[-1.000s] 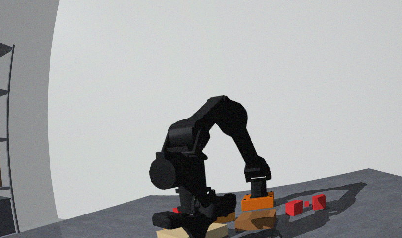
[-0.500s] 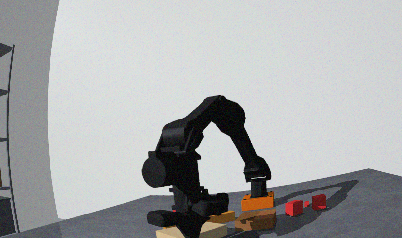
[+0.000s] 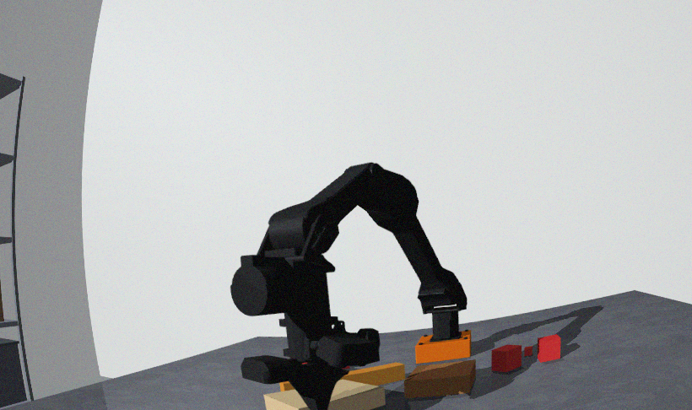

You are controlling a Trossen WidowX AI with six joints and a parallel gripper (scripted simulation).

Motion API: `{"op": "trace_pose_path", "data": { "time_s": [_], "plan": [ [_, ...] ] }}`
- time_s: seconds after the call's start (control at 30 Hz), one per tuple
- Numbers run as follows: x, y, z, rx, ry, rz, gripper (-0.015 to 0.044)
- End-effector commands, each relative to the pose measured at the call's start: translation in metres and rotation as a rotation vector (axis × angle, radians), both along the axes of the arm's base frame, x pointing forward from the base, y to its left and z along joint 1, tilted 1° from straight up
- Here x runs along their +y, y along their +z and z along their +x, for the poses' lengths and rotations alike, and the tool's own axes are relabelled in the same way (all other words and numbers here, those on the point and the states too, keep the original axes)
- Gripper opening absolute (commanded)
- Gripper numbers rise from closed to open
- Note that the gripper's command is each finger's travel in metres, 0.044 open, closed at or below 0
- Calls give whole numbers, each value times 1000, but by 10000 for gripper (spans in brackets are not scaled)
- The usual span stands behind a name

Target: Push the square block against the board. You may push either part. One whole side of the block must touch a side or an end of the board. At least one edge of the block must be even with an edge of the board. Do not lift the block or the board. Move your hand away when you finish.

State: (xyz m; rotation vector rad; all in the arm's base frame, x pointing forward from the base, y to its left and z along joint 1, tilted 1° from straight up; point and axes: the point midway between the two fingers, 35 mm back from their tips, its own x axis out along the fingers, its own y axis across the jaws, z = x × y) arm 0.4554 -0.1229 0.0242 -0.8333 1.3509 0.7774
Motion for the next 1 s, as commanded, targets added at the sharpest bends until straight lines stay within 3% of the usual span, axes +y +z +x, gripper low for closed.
{"op": "trace_pose_path", "data": {
  "time_s": [0.0, 0.97],
  "plan": [
    [-12, -7, -10, 25, -10, -5, 0],
    [-51, -8, -33, 27, -10, -8, 0]
  ]
}}
